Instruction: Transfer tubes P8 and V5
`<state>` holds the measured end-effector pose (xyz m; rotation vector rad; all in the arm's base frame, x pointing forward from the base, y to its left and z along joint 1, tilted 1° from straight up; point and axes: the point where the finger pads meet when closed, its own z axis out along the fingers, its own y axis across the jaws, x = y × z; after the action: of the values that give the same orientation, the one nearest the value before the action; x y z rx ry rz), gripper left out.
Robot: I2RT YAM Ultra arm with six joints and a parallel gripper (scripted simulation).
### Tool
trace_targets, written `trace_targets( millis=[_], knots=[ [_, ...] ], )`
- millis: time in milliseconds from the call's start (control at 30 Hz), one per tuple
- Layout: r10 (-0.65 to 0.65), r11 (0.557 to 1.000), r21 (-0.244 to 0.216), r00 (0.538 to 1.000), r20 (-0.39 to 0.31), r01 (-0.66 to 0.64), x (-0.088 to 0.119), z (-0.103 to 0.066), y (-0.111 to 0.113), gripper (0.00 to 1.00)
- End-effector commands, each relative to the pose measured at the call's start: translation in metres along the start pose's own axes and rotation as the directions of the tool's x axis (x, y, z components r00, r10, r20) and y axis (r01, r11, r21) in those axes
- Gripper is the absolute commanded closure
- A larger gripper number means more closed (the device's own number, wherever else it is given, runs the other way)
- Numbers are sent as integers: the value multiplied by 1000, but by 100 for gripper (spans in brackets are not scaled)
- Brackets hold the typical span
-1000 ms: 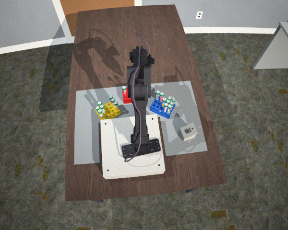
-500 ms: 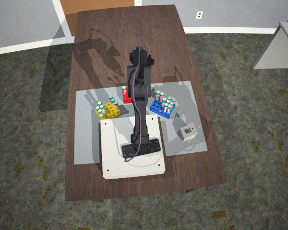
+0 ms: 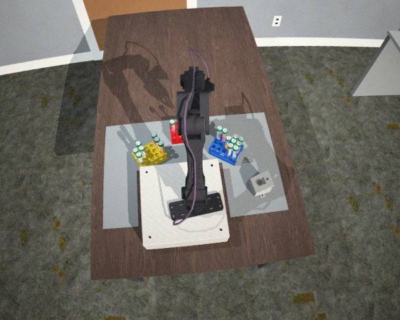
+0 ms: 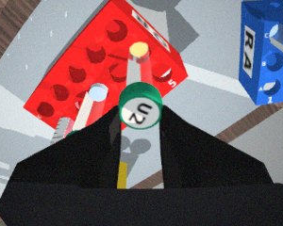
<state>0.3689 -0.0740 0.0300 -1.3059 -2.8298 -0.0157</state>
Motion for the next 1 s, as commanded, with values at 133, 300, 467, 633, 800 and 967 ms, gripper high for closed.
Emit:
trace_targets(
  millis=[133, 300, 467, 633, 800, 967],
  knots=[
    [-5, 1000, -7, 1000, 0, 5, 1, 7, 5, 100],
    [-5, 1000, -12, 1000, 5, 5, -1, 8, 7, 100],
    [-1, 1000, -12, 1000, 12, 1, -2, 1, 3, 100],
    [-1, 1000, -12, 1000, 12, 1, -2, 1, 3, 76],
    [-1, 1000, -12, 1000, 12, 1, -2, 1, 3, 76],
    [-1, 1000, -12, 1000, 12, 1, -2, 1, 3, 70]
  ],
)
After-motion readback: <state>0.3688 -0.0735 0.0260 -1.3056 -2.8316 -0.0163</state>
